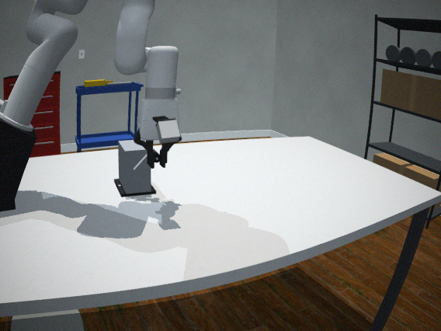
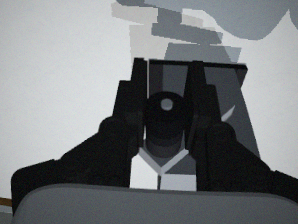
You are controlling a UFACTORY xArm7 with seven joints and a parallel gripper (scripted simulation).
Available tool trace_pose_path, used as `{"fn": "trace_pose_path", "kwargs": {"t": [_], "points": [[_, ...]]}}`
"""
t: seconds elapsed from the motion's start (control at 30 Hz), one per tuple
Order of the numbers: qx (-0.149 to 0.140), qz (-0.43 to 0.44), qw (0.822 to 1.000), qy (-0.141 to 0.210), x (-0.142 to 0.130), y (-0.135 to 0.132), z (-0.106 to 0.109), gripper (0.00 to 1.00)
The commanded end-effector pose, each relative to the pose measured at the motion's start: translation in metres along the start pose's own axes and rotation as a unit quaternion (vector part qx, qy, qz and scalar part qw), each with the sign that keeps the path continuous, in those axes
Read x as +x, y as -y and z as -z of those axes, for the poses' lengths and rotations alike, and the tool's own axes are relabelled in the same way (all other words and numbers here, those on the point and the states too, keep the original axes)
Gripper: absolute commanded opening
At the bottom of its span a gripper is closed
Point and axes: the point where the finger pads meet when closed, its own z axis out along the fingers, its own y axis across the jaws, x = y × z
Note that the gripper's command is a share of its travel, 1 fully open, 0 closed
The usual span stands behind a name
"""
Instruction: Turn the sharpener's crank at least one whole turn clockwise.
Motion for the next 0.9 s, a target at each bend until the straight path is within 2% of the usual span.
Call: {"fn": "trace_pose_path", "kwargs": {"t": [0.0, 0.47, 0.87], "points": [[0.006, 0.000, 1.000, 0.008, 0.001, 0.007, -0.008, 0.00], [0.006, 0.000, 1.000, 0.008, 0.000, 0.015, -0.028, 0.00], [0.006, 0.000, 1.000, 0.008, 0.000, 0.016, -0.034, 0.00]]}}
